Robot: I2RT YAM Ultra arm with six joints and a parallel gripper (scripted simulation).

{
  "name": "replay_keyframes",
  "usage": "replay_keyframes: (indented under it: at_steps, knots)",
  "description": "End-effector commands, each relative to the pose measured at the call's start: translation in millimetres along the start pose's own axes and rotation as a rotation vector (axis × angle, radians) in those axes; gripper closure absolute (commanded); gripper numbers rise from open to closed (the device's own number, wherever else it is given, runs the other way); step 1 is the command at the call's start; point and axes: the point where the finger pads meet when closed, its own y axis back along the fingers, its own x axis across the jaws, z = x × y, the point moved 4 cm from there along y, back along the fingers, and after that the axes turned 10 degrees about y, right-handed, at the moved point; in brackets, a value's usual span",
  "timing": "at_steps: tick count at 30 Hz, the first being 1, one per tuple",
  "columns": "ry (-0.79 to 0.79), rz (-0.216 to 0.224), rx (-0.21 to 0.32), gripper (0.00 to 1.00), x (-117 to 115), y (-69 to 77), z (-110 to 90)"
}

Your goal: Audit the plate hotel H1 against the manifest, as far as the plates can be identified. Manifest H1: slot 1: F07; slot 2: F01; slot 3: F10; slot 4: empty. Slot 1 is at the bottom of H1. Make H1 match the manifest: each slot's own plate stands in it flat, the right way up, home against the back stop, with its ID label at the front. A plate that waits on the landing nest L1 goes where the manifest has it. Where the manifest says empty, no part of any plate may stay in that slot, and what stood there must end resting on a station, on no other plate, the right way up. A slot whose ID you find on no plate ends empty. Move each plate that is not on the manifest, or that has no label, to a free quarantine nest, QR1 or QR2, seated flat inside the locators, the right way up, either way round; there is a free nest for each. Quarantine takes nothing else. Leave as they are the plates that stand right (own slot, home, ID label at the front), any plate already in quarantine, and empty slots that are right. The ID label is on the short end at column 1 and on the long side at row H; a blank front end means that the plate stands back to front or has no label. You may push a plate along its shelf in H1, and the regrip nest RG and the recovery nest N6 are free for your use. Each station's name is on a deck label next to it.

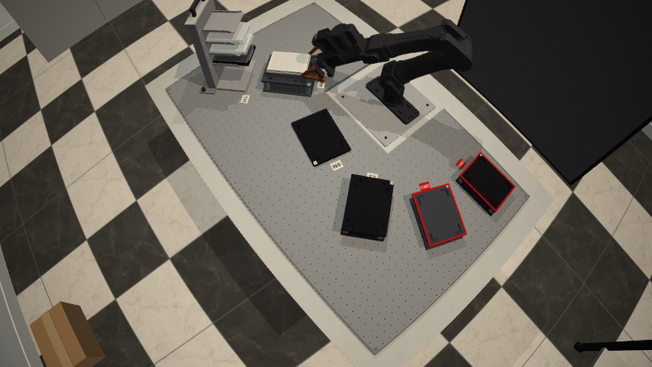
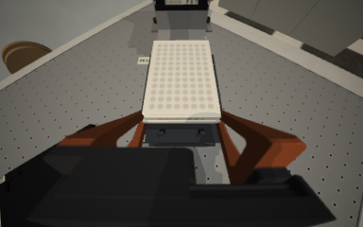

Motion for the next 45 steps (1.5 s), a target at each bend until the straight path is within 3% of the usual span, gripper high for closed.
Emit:
replay_keyframes:
  at_steps: [1,7,9,12,15,17,23,24,27,40,45]
  knots:
    - [0.008,-0.005,-0.030,0.14,-0.6,-2.6,6.1]
    - [0.009,-0.007,-0.042,0.14,-1.5,-2.9,9.7]
    - [0.006,-0.002,-0.018,0.14,1.2,-4.7,-2.3]
    - [0.010,-0.009,-0.048,0.14,-1.5,-3.5,9.5]
    - [0.008,-0.004,-0.027,0.14,1.1,-5.4,-2.0]
    - [0.009,-0.007,-0.042,0.14,-0.5,-5.3,4.6]
    - [0.008,-0.005,-0.031,0.14,0.7,-7.1,-1.1]
    - [0.014,-0.016,-0.080,0.14,-1.8,-2.0,12.0]
    - [0.009,-0.006,-0.035,0.14,1.5,-7.0,-4.1]
    - [0.009,-0.006,-0.037,0.14,1.2,-10.7,-4.7]
    - [0.007,-0.002,-0.021,0.14,3.4,-12.3,-14.2]
